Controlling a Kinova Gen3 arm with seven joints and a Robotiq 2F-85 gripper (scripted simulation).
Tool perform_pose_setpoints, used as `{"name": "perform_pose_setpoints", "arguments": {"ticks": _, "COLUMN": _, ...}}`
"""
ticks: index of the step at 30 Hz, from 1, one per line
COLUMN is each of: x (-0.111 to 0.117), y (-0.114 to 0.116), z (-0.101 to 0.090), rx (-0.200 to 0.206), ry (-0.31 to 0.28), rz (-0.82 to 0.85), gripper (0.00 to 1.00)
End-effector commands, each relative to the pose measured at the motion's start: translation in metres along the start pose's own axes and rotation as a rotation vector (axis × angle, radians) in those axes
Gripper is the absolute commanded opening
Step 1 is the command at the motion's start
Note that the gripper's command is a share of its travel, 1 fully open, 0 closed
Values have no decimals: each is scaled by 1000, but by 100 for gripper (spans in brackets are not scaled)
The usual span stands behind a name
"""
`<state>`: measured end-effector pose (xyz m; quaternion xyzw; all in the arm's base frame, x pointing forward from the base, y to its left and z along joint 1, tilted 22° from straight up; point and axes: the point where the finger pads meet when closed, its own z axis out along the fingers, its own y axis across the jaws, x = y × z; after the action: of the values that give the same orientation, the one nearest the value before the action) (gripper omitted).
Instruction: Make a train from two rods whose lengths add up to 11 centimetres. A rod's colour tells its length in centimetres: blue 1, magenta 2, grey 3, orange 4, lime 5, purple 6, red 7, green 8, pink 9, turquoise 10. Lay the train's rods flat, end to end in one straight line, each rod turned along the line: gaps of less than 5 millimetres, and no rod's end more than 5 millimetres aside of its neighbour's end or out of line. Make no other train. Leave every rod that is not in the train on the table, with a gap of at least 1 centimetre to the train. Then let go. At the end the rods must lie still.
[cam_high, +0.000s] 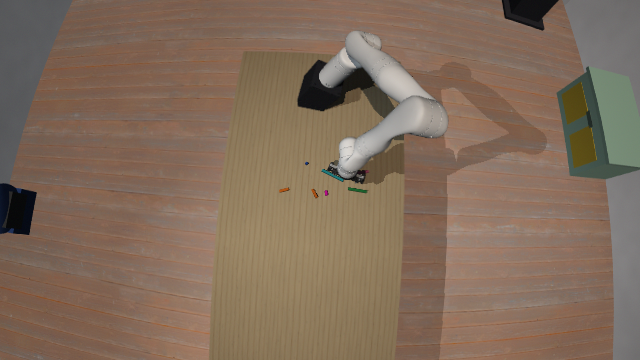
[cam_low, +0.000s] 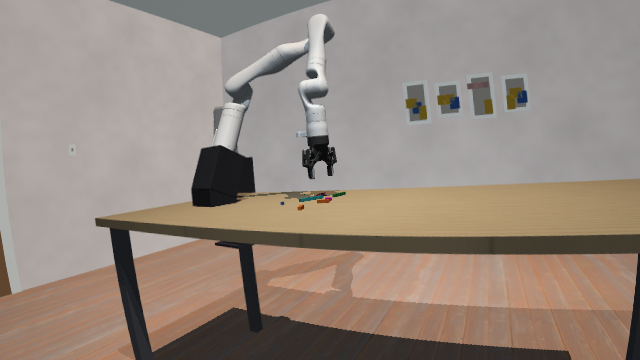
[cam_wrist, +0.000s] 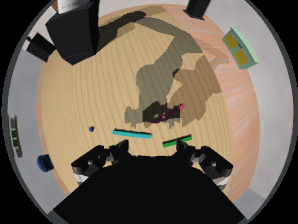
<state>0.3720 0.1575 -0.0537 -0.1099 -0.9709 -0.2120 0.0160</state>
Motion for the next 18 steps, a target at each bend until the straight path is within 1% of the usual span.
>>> {"name": "perform_pose_setpoints", "arguments": {"ticks": 1, "x": -4, "y": 2, "z": -1, "rx": -20, "ry": 8, "rz": -150, "gripper": 100}}
{"name": "perform_pose_setpoints", "arguments": {"ticks": 8, "x": -11, "y": 2, "z": -1, "rx": -40, "ry": 16, "rz": -517, "gripper": 100}}
{"name": "perform_pose_setpoints", "arguments": {"ticks": 10, "x": -11, "y": 2, "z": -1, "rx": -40, "ry": 16, "rz": -517, "gripper": 100}}
{"name": "perform_pose_setpoints", "arguments": {"ticks": 13, "x": -15, "y": 0, "z": -2, "rx": -45, "ry": 16, "rz": -704, "gripper": 100}}
{"name": "perform_pose_setpoints", "arguments": {"ticks": 18, "x": -23, "y": -5, "z": -3, "rx": -47, "ry": 14, "rz": -967, "gripper": 100}}
